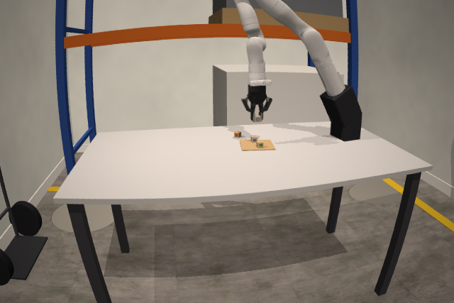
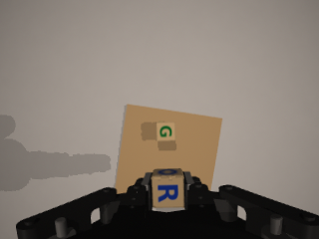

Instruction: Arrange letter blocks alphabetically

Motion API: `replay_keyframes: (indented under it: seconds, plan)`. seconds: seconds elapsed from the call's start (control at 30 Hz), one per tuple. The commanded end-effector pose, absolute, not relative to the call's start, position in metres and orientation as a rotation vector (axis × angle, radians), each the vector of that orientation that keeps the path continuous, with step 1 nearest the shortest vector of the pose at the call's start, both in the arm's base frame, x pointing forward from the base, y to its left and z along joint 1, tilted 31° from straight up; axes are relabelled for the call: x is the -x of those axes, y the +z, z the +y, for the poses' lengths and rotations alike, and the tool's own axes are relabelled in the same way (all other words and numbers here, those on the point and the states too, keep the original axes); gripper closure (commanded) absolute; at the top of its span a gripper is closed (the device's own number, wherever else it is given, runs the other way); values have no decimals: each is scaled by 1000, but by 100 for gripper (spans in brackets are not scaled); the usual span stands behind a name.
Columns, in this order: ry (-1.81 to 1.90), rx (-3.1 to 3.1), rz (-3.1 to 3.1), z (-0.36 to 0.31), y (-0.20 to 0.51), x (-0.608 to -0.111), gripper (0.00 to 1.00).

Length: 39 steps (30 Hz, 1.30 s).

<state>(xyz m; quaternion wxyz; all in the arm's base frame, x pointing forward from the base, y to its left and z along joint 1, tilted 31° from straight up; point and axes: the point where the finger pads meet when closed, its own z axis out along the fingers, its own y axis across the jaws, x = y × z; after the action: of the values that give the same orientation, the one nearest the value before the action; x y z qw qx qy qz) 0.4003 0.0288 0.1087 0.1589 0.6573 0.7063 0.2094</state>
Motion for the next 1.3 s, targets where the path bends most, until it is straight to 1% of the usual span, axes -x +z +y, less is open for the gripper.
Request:
replay_keyframes:
  seconds: [0.0,0.7,1.27]
  plan:
    - [600,-1874,2022,30,109,-400,79]
    - [601,-1874,2021,31,104,-403,79]
    - [601,-1874,2021,36,50,-433,79]
